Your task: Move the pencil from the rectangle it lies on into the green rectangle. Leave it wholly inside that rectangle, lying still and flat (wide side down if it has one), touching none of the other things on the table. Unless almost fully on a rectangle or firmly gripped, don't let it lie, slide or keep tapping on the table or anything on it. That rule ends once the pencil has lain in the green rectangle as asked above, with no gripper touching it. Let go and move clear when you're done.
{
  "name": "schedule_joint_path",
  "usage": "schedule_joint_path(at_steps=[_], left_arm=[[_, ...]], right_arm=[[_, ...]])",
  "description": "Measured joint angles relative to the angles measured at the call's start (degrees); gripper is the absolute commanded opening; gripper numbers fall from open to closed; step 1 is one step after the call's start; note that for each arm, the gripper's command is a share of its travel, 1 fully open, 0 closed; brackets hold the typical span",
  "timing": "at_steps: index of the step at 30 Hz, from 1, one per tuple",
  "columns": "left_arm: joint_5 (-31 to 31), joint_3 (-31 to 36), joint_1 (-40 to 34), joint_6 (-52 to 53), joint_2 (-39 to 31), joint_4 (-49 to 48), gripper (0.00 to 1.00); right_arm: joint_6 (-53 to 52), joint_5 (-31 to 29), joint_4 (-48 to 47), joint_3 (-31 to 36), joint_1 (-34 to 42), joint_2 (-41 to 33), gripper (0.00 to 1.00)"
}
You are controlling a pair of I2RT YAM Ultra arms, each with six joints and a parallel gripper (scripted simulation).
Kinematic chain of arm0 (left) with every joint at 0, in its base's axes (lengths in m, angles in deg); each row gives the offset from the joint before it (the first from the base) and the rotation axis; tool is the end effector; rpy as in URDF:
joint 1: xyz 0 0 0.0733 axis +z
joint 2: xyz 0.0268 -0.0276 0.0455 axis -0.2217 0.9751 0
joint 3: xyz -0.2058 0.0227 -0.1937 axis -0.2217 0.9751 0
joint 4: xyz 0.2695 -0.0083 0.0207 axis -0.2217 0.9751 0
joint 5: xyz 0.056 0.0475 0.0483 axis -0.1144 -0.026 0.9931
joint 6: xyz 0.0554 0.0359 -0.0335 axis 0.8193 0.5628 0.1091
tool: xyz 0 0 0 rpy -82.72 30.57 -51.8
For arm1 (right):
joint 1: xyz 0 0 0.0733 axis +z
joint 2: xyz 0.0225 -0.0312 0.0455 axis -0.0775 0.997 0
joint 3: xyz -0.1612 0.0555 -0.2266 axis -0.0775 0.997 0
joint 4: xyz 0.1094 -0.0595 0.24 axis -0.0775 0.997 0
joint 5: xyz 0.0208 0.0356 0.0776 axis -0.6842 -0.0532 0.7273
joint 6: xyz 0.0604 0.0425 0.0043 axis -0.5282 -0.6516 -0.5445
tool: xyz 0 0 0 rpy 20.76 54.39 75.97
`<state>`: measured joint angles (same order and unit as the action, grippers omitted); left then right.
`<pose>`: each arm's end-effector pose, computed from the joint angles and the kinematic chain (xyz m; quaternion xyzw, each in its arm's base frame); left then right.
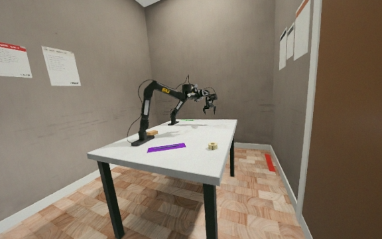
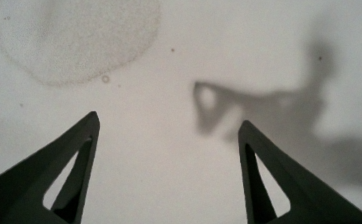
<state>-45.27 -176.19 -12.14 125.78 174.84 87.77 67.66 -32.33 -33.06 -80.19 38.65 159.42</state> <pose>0.4806 -0.0184 0.2311 0.5629 0.7959 -0.1177 0.1892 0.3416 0.3286 0.3215 -0.4235 0.5876 0.1491 0.6731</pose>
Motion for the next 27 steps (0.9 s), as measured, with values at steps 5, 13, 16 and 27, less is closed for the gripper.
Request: schedule_joint_path(at_steps=[5,13,16,27], left_arm=[[0.0,0.0,0.0,0.0,0.0,0.0,1.0],[0.0,0.0,0.0,0.0,0.0,0.0,1.0],[0.0,0.0,0.0,0.0,0.0,0.0,1.0],[0.4,0.0,0.0,0.0,0.0,0.0,1.0]], right_arm=[[0.0,0.0,0.0,0.0,0.0,0.0,1.0],[0.0,0.0,0.0,0.0,0.0,0.0,1.0],[0.0,0.0,0.0,0.0,0.0,0.0,1.0],[-3.9,-4.2,1.6,5.6,0.0,-3.3,1.0]])
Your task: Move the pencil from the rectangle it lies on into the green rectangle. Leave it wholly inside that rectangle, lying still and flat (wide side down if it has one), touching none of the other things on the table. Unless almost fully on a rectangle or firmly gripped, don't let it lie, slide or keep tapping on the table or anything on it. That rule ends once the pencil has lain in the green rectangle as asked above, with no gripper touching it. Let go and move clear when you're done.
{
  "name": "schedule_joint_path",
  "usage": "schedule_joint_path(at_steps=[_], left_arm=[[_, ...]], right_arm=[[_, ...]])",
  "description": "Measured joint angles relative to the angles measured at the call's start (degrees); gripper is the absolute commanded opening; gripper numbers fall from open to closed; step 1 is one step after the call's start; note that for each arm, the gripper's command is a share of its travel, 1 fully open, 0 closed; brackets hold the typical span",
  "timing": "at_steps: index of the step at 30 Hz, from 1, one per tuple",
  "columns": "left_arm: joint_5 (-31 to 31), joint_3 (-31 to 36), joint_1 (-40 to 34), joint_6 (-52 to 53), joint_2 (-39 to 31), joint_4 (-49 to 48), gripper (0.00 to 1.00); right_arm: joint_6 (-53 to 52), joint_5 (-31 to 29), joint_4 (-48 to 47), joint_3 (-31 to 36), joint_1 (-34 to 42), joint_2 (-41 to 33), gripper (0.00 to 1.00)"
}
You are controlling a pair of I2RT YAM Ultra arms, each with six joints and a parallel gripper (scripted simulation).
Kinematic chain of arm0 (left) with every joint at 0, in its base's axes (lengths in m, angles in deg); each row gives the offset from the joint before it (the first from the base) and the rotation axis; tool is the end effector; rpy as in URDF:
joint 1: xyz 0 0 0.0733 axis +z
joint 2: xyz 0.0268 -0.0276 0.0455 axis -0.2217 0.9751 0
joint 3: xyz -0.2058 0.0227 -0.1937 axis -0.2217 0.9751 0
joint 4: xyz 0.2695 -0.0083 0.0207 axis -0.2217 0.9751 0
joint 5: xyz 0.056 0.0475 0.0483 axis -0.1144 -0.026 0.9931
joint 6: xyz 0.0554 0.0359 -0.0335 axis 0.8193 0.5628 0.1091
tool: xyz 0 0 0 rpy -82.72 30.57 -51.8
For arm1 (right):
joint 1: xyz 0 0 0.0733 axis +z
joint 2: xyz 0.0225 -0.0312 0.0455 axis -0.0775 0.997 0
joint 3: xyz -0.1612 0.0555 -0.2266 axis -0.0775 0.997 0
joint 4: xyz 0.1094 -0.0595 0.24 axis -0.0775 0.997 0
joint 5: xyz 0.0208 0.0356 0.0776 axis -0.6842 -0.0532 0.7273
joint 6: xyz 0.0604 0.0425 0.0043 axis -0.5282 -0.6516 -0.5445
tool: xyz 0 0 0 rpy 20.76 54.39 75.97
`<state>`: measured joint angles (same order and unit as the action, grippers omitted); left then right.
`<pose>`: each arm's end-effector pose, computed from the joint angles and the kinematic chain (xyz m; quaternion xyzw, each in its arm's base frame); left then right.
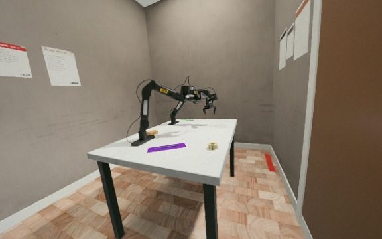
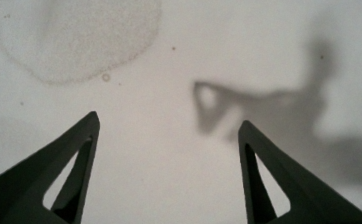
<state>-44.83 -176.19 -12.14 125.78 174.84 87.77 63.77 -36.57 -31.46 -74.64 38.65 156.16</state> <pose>0.4807 -0.0179 0.2309 0.5631 0.7967 -0.1146 0.1871 0.3313 0.3128 0.3057 -0.3937 0.6353 0.1409 0.6493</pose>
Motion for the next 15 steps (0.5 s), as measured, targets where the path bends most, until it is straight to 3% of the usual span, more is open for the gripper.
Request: schedule_joint_path(at_steps=[6,15], left_arm=[[0.0,0.0,0.0,0.0,0.0,0.0,1.0],[0.5,0.3,-0.2,-0.8,0.0,-0.8,1.0]], right_arm=[[-7.2,-6.4,6.8,12.4,-0.1,-11.1,1.0],[-18.3,-12.9,21.2,23.0,-2.2,-27.2,1.0]])
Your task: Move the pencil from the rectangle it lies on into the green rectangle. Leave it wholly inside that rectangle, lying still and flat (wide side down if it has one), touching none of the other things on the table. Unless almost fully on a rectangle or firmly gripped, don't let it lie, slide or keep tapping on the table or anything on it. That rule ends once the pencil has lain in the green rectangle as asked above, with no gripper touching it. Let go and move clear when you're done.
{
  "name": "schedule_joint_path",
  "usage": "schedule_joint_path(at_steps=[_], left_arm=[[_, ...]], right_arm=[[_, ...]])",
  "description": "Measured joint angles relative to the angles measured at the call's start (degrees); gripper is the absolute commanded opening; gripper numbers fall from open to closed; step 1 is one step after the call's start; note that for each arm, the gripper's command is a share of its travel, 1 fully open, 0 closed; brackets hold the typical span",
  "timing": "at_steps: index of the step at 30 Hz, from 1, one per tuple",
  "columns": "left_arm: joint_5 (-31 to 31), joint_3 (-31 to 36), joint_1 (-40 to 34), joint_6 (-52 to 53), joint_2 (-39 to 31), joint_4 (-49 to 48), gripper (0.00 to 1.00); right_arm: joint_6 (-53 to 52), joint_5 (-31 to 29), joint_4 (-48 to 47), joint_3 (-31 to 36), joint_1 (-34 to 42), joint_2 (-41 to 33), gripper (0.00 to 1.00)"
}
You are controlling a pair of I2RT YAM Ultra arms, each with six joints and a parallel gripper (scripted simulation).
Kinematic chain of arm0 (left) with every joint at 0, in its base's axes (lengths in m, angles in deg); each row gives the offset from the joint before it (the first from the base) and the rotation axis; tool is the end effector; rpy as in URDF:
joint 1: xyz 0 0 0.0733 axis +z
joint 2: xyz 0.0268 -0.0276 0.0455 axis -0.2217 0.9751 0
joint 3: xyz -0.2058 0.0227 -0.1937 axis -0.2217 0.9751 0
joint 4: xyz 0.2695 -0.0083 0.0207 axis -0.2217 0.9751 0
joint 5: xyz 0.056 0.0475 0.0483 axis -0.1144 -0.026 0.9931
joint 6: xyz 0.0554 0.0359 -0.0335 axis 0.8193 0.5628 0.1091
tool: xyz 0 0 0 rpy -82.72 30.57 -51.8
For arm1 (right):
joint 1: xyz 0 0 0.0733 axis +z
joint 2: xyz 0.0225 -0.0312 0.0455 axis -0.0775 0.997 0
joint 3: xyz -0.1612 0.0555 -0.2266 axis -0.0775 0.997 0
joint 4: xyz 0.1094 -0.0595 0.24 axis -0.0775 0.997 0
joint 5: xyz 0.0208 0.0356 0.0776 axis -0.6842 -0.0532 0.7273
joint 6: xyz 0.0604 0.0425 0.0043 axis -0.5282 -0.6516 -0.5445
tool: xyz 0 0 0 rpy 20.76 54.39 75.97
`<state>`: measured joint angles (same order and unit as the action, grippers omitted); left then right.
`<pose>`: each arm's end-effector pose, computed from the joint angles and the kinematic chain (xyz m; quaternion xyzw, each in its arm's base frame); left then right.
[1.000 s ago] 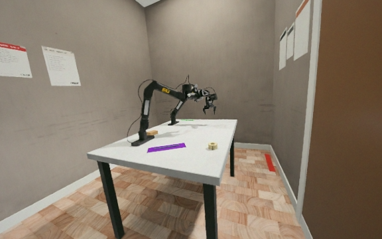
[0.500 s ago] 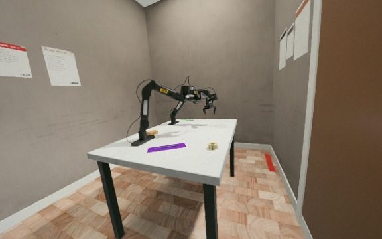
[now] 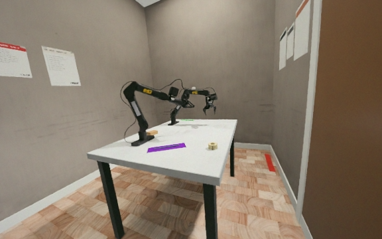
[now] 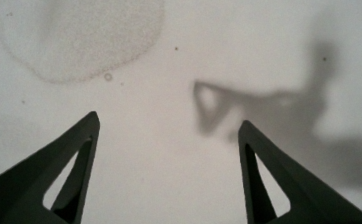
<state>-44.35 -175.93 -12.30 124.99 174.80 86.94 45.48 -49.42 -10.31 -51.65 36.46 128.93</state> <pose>0.4819 -0.0188 0.2301 0.5594 0.7997 -0.1098 0.1881 0.2488 0.2000 0.2812 -0.2471 0.7969 0.1023 0.5417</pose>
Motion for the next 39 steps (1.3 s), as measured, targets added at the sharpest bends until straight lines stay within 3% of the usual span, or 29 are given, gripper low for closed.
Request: schedule_joint_path(at_steps=[5,10,18,39], left_arm=[[1.7,3.0,-2.7,-3.7,-0.3,-5.2,1.0],[3.0,7.8,-10.2,-9.5,-3.2,-12.5,1.0],[6.3,19.9,-23.7,-20.8,-12.9,-28.9,1.0],[16.1,51.9,-54.0,-48.8,-33.5,-71.5,1.0]], right_arm=[[-5.9,-1.0,10.6,3.1,-2.7,-7.8,1.0],[-10.4,-0.7,20.5,4.6,-6.2,-13.2,1.0],[-13.4,2.4,33.8,5.5,-15.1,-19.1,1.0],[-5.7,13.1,51.7,6.7,-43.3,-23.1,1.0]])
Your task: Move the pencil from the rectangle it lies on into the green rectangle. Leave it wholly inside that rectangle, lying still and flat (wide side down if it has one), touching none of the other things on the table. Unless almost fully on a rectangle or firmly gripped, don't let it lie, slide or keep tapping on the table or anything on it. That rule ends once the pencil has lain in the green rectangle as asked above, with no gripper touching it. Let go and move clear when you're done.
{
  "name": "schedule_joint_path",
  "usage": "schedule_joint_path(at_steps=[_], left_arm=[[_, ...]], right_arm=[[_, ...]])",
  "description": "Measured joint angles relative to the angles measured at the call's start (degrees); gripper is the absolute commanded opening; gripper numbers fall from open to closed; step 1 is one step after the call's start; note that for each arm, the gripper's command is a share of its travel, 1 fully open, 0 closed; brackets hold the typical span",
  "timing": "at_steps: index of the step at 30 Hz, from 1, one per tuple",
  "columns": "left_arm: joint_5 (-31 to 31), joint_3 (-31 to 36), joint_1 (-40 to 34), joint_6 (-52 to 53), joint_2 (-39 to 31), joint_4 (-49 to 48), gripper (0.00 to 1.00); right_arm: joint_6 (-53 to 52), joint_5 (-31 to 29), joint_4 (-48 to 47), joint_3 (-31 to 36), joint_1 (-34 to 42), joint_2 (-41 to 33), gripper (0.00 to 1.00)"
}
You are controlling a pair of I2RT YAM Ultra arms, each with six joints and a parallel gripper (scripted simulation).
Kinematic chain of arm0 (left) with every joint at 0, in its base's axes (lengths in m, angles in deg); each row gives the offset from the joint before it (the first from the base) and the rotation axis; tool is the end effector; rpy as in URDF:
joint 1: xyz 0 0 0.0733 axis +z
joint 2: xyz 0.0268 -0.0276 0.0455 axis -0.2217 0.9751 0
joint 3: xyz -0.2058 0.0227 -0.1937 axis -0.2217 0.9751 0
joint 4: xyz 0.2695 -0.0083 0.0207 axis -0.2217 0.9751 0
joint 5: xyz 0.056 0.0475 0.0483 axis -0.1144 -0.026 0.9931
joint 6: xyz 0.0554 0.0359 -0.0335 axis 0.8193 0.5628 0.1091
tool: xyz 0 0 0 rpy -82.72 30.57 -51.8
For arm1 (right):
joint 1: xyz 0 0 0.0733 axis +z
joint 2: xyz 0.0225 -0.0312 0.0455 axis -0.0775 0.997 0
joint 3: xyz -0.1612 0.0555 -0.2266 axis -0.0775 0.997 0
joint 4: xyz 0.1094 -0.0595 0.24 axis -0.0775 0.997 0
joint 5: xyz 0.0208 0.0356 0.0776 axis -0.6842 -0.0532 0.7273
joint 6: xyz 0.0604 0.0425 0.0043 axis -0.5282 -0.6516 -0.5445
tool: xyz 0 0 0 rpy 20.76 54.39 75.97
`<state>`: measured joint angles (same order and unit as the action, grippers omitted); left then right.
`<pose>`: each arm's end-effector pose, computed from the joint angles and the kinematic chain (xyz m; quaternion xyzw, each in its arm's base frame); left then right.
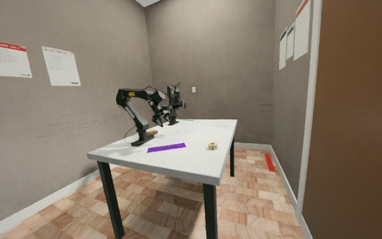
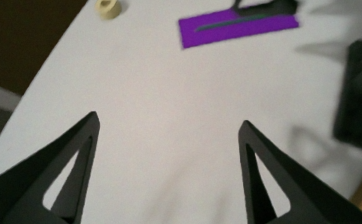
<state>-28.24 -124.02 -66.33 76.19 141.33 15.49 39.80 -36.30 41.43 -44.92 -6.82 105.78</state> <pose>0.2479 -0.3458 0.2763 0.5284 0.6625 -0.2022 0.4908 0.1730 -0.0048 0.2432 0.0534 0.9620 0.0146 0.2674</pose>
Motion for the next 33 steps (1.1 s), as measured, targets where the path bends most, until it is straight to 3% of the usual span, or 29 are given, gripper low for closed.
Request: schedule_joint_path(at_steps=[13,24,30,33], left_arm=[[5.4,12.9,-13.2,-11.5,-7.4,-19.6,1.0],[6.9,14.1,-14.8,-12.6,-7.8,-23.2,1.0],[7.3,14.2,-14.8,-12.9,-7.8,-23.6,1.0],[7.4,15.5,-14.8,-13.0,-8.7,-23.6,1.0]], right_arm=[[6.8,2.8,3.8,0.0,-13.2,2.2,1.0],[7.7,3.2,3.9,0.0,-14.5,2.6,1.0],[10.5,3.9,3.8,0.0,-14.7,2.7,0.32],[15.2,5.1,3.0,0.1,-16.1,3.7,0.29]])
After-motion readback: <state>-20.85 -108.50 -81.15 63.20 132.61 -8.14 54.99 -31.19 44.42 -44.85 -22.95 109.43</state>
